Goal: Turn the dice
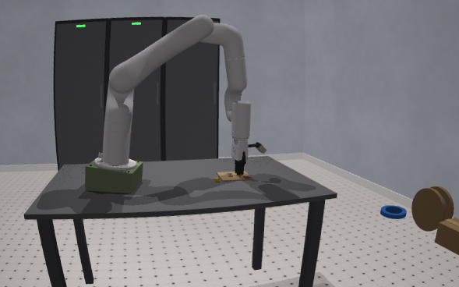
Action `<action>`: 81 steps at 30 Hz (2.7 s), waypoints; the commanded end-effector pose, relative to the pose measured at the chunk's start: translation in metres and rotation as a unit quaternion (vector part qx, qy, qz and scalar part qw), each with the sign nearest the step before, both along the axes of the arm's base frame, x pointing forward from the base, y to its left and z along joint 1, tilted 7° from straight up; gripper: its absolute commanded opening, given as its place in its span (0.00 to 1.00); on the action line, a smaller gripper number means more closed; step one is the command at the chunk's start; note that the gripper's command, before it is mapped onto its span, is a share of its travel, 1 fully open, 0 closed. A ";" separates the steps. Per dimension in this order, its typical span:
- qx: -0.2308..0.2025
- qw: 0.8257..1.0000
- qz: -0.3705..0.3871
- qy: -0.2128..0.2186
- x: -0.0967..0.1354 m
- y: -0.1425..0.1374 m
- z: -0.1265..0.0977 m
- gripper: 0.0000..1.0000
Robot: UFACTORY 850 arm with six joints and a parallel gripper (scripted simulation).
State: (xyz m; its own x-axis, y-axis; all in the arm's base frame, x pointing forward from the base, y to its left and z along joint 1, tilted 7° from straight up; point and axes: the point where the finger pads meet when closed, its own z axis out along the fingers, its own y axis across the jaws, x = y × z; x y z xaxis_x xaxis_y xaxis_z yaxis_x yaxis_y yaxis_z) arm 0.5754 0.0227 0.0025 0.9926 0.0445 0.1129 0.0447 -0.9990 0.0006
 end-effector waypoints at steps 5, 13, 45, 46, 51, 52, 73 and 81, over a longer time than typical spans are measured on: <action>-0.019 1.000 -0.002 -0.002 0.001 0.000 0.000 0.11; -0.019 1.000 -0.002 -0.002 0.001 0.000 -0.002 0.11; -0.019 1.000 -0.002 -0.002 0.001 0.000 -0.003 0.11; -0.019 1.000 -0.002 -0.002 0.001 0.000 -0.003 0.11; -0.019 1.000 -0.002 -0.002 0.001 0.000 -0.003 0.11; -0.019 1.000 -0.002 -0.002 0.001 0.000 -0.003 0.11; -0.019 1.000 -0.002 -0.002 0.001 0.000 -0.003 0.31; -0.019 1.000 -0.002 -0.002 0.001 0.000 -0.001 0.31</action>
State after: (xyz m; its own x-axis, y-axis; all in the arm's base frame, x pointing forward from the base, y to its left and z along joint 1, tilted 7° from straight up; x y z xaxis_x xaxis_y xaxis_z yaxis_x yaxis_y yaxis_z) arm 0.5756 0.0226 -0.0007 0.9926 0.0445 0.1127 0.0447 -0.9990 0.0007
